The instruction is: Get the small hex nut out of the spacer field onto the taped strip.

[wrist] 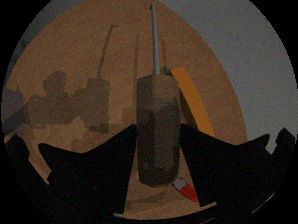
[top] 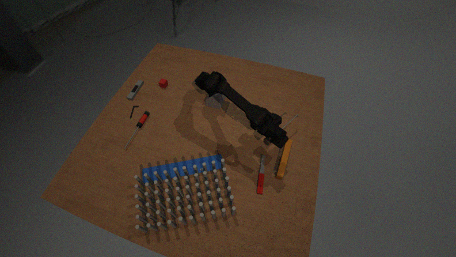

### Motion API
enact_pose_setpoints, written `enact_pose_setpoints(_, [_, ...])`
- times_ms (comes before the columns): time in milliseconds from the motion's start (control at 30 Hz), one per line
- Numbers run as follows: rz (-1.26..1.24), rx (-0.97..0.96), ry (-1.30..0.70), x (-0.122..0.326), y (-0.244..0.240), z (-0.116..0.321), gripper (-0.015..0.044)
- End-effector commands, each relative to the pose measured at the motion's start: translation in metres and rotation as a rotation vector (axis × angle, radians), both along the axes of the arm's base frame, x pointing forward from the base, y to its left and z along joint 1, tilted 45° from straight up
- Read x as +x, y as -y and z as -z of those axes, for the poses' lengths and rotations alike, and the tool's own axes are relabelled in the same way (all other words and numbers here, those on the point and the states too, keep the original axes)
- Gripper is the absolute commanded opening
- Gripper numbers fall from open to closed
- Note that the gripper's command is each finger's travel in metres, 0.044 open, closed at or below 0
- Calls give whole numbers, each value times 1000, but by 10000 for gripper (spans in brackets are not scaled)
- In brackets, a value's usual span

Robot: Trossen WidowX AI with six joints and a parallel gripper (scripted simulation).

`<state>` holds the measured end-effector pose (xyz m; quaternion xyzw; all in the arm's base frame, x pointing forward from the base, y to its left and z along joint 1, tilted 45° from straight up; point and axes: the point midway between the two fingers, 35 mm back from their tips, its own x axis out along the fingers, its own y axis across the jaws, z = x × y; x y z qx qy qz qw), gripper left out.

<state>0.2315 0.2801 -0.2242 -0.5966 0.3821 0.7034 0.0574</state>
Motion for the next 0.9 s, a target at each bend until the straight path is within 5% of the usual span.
enact_pose_setpoints(0, [-5,-4,-3,-1,4,3,0])
enact_pose_setpoints(867, [-5,-5,-3,-2,21,18,0])
